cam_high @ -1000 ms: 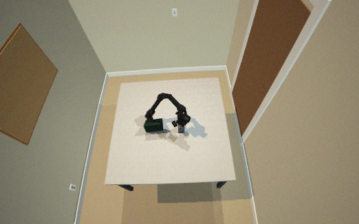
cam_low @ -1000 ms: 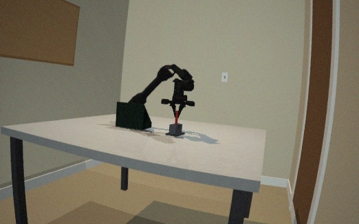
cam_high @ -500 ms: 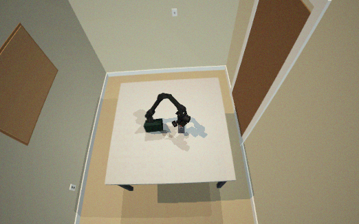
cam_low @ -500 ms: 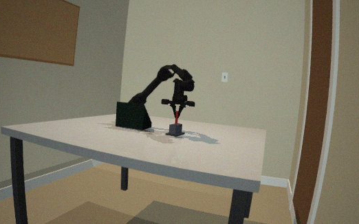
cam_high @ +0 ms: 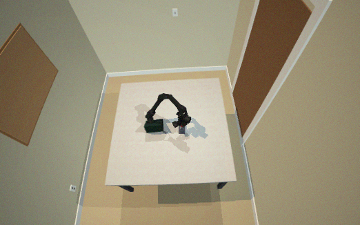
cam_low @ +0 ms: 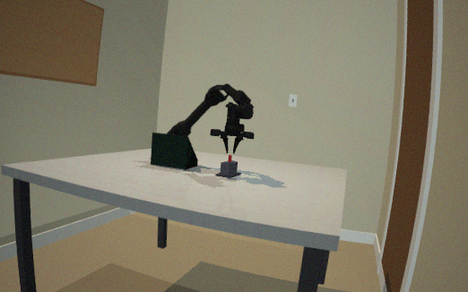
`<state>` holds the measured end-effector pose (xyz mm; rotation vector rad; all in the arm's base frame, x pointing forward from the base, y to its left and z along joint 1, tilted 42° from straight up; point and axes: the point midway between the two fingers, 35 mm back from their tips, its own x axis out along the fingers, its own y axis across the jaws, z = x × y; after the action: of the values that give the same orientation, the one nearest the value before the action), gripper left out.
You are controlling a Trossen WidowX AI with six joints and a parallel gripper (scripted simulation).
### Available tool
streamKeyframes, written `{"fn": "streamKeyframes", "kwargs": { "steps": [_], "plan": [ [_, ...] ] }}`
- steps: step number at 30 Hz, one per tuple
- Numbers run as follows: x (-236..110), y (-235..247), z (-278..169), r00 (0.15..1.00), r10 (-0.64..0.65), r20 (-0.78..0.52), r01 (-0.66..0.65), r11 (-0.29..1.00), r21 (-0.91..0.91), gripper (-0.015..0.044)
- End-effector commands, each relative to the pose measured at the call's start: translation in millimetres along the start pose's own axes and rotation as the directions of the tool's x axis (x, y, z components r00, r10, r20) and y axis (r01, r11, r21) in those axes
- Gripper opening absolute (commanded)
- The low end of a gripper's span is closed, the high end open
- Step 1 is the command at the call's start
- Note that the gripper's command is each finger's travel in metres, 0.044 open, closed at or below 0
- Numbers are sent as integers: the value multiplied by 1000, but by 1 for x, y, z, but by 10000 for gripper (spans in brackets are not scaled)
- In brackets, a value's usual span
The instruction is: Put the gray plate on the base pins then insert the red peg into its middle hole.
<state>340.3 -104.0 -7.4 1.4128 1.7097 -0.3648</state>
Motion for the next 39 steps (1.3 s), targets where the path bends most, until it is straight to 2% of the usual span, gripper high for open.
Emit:
{"fn": "streamKeyframes", "kwargs": {
  "steps": [1,39],
  "plan": [
    [0,0,0,1000,0,0,0,1000,0,150],
    [-20,0,-4,1000,6,2,-6,1000,8,150]
  ]
}}
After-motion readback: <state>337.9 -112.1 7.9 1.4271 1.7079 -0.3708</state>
